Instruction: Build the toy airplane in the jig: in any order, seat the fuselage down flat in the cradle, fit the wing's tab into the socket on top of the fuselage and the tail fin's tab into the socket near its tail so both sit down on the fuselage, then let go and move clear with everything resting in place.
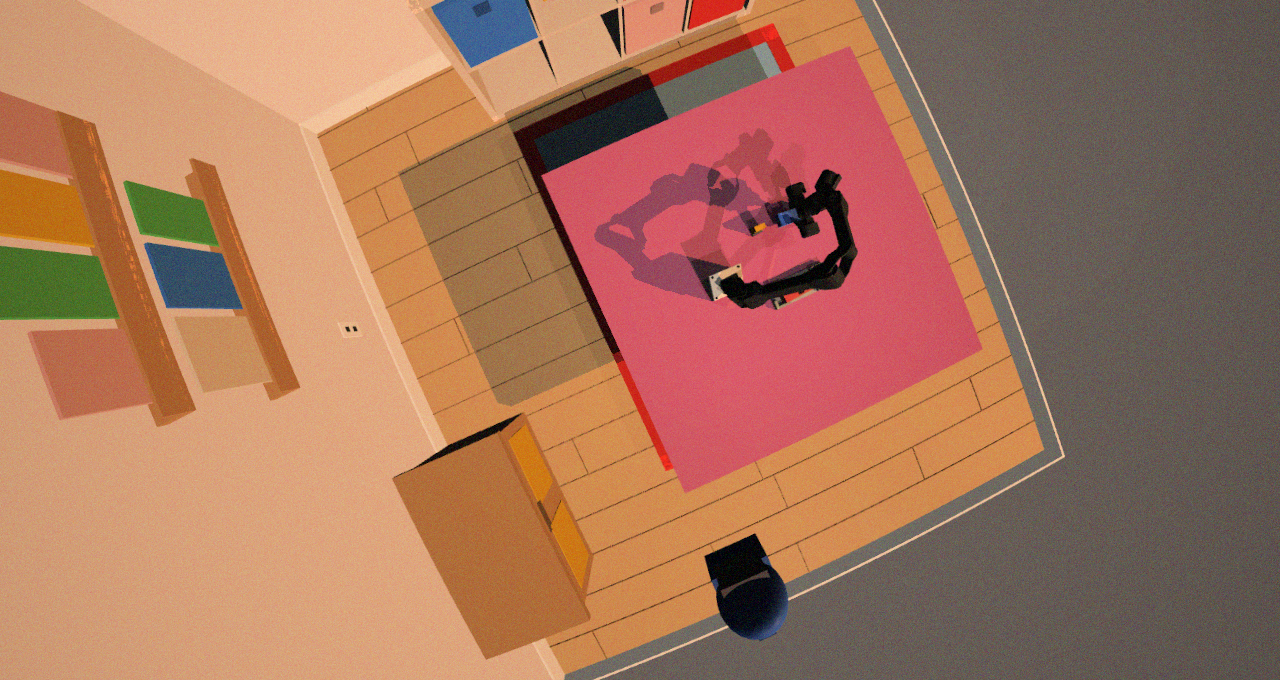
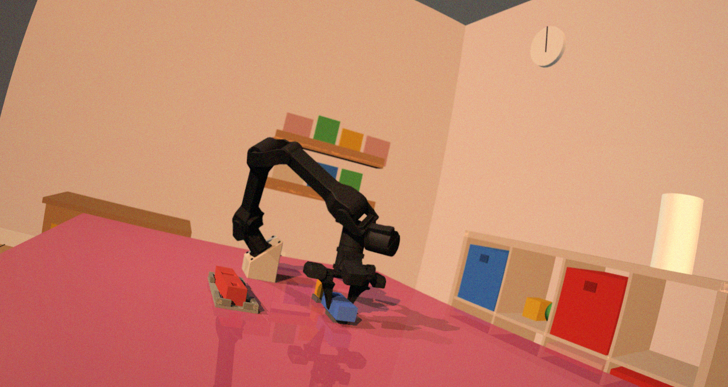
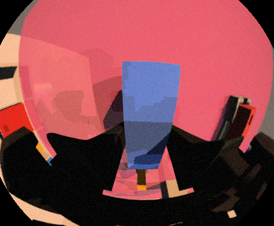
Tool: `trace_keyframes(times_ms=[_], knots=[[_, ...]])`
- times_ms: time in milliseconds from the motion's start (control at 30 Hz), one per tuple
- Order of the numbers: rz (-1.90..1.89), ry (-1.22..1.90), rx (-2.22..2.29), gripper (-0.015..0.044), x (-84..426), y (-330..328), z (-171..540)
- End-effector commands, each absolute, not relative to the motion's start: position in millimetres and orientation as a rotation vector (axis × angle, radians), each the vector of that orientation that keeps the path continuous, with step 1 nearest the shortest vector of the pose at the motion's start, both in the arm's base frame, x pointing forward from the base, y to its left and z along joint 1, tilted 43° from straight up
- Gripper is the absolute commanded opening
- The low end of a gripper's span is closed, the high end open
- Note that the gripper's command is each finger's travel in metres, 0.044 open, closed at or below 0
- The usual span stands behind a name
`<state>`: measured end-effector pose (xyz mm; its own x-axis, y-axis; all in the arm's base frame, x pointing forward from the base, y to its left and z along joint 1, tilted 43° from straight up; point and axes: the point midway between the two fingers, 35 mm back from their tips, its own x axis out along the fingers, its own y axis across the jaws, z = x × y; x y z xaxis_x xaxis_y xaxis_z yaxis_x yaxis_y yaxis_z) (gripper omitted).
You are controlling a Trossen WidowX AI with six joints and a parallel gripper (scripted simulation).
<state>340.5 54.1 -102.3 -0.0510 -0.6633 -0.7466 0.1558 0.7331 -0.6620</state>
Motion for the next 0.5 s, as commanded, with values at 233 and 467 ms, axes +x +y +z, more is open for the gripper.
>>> trace_keyframes(times_ms=[233, 467], knots=[[-0.696, 1.489, -0.438, 0.0000, 344.5, 68.1, -88.7], [-0.693, 1.487, -0.436, 0.0000, 348.0, 84.3, -72.8]])
